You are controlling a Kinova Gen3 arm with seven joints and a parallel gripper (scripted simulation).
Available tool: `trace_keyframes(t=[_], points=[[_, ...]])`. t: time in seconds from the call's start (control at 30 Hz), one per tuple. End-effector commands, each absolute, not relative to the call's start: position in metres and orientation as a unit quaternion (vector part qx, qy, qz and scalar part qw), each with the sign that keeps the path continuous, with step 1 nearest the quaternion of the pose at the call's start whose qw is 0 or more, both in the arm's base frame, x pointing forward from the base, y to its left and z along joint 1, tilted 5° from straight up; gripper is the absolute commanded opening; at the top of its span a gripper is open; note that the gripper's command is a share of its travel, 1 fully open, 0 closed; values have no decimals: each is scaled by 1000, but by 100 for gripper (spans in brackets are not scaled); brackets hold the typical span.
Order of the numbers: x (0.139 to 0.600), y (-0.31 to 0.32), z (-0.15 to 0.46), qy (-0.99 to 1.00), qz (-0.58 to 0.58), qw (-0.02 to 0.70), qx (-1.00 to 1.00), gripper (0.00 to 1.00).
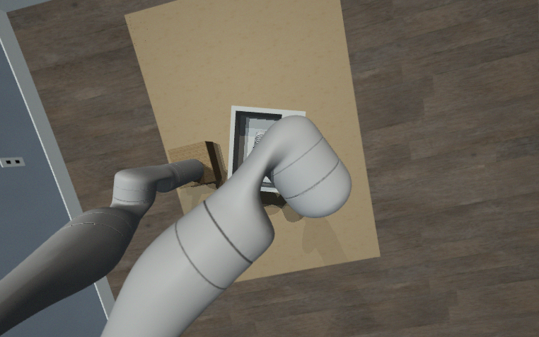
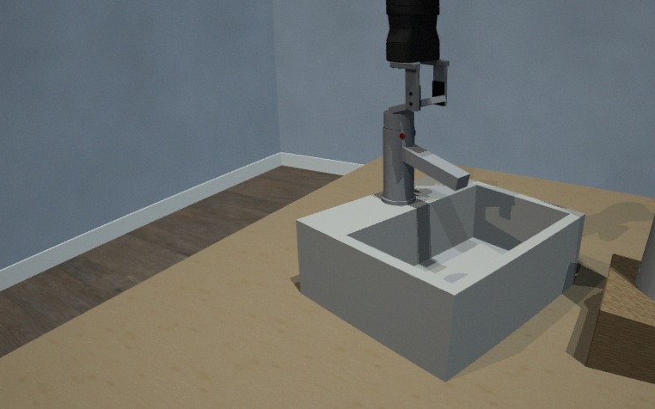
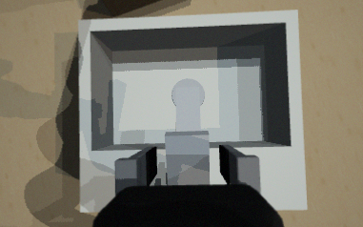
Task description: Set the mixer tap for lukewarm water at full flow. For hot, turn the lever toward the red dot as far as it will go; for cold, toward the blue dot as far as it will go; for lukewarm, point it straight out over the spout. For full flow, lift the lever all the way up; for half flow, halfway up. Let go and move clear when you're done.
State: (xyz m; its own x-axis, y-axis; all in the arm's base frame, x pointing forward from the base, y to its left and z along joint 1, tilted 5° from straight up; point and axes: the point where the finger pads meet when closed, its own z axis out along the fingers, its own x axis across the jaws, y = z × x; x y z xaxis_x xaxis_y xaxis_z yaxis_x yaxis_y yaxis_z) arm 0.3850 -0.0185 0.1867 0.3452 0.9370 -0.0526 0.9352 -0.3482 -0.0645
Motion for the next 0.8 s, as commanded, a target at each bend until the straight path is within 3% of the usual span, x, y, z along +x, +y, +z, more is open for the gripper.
trace_keyframes(t=[0.0,0.77], points=[[384,-18,184,-571,41,12,-820,100],[384,-18,178,-571,41,12,-820,100]])
